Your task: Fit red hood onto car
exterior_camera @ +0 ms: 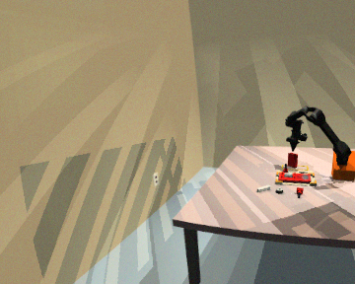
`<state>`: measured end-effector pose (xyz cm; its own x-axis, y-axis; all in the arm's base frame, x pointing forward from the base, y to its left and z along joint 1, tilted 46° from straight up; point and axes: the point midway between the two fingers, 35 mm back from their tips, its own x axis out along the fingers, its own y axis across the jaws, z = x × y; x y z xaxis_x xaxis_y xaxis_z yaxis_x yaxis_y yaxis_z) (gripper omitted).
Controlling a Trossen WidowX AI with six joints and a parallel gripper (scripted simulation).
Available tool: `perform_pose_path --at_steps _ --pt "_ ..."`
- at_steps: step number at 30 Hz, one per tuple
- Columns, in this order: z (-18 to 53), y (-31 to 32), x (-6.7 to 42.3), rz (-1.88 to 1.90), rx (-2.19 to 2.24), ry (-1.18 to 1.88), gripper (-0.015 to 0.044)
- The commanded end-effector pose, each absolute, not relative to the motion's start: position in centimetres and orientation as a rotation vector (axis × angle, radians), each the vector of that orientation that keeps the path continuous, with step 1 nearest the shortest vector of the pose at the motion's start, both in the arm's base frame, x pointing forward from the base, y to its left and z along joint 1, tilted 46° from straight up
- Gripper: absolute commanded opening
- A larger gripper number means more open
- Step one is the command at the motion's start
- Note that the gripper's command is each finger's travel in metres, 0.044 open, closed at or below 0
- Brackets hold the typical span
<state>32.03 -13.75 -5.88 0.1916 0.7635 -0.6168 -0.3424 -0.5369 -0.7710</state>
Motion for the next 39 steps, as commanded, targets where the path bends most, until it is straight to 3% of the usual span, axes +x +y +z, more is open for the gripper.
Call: perform_pose_path --at_steps 1,39 --pt "-3.3 -12.7 34.6 1.677 -1.371 -0.156 0.0" --pt "-7.0 -10.0 34.5 1.679 -1.367 -0.149 0.0"
